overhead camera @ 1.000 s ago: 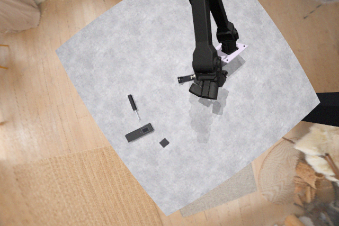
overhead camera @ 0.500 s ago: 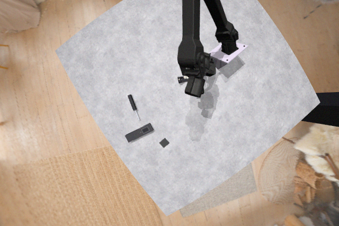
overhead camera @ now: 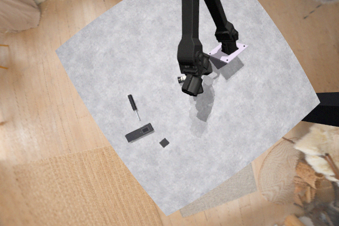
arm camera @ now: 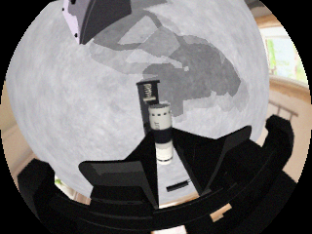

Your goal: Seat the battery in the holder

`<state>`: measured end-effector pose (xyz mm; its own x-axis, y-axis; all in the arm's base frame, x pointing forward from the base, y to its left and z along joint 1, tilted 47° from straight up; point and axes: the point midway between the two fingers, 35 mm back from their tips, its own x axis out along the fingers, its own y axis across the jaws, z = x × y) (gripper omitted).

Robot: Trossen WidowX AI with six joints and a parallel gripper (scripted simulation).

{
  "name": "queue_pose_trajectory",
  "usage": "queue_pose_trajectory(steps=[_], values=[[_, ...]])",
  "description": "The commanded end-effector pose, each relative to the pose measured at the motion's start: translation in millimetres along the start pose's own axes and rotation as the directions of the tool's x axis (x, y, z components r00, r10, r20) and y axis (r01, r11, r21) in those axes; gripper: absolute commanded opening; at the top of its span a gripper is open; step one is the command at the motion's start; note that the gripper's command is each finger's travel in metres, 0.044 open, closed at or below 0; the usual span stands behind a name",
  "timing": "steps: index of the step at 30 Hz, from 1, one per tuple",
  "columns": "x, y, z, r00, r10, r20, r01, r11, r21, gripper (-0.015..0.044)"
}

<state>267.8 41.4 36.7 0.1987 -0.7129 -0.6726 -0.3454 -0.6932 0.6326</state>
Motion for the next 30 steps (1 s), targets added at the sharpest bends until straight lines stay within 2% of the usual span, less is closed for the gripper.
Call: queue_pose_trajectory(steps=[1, 12, 30], values=[[8, 2, 0, 0.999, 0.000, -0.046, 0.000, 1.000, -0.002, 0.0070], [26, 5, 0, 0.986, -0.004, -0.169, 0.005, 1.000, 0.007, 0.0070], [34, 2, 3, 0.965, -0.016, -0.263, 0.017, 1.000, -0.001, 0.0070]])
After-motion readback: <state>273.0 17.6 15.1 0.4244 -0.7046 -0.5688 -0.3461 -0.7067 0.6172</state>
